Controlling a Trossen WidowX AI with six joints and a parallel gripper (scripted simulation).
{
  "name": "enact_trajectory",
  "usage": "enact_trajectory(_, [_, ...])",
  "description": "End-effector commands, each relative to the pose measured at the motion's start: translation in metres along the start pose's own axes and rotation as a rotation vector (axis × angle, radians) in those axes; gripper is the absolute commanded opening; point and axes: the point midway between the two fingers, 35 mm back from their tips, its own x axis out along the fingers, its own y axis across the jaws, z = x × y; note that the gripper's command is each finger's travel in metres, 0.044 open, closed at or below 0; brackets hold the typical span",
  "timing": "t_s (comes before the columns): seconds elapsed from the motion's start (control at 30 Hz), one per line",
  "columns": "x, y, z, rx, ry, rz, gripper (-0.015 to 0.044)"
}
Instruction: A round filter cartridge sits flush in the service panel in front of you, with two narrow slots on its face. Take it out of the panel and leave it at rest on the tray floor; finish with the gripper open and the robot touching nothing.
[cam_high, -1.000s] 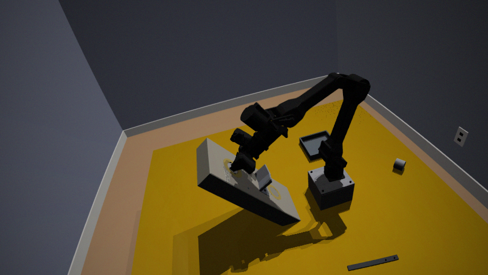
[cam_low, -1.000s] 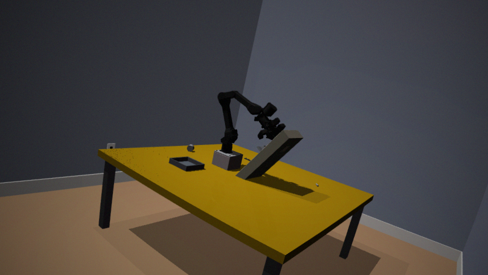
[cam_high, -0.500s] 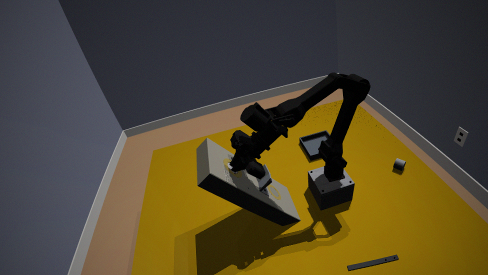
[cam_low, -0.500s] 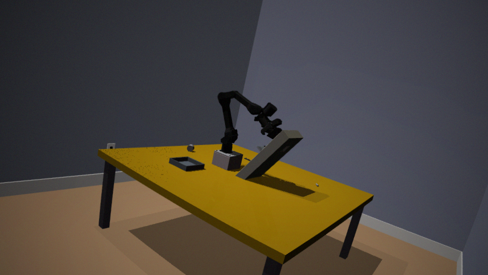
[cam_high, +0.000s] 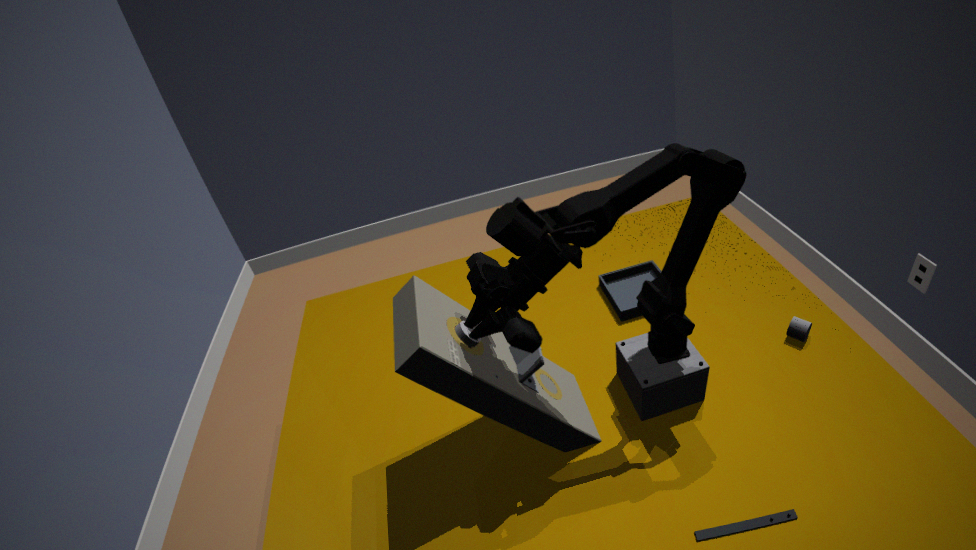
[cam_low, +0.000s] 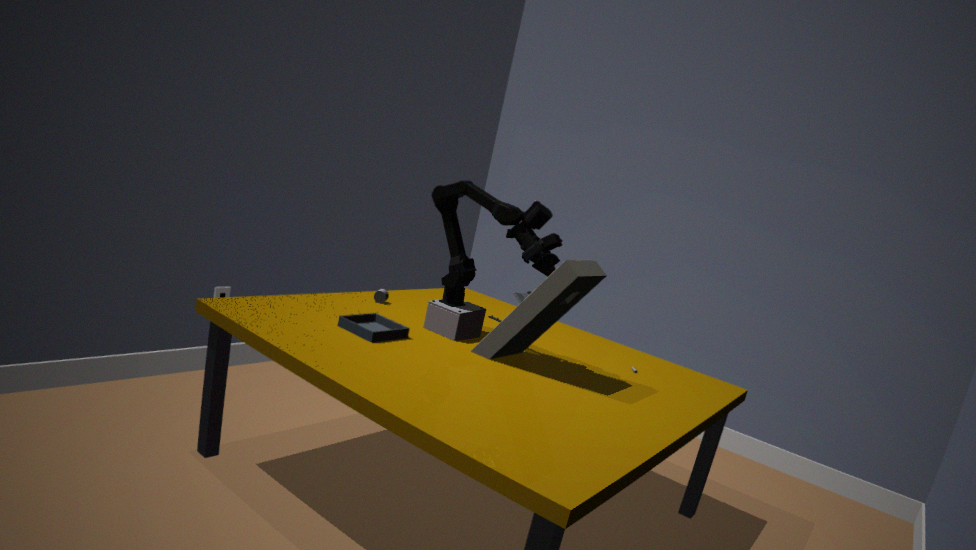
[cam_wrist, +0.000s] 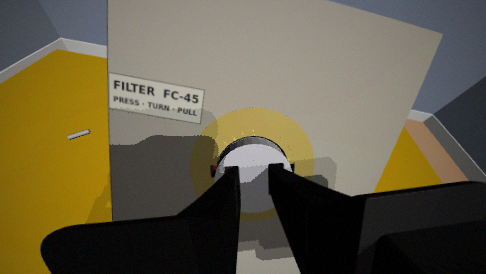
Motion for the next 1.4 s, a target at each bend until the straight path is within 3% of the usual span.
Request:
enact_trajectory(0.0, [-0.020,0.000,0.001,0.016,-0.003,-0.002,0.0000])
enact_trajectory(0.3, [-0.056,0.000,-0.002,0.052,-0.001,-0.001,0.0000])
enact_trajectory(1.27, [-0.046,0.022,-0.077,0.051,0.002,0.000,0.0000])
enact_trajectory(1.37, [-0.046,0.021,-0.072,0.046,0.012,0.006,0.0079])
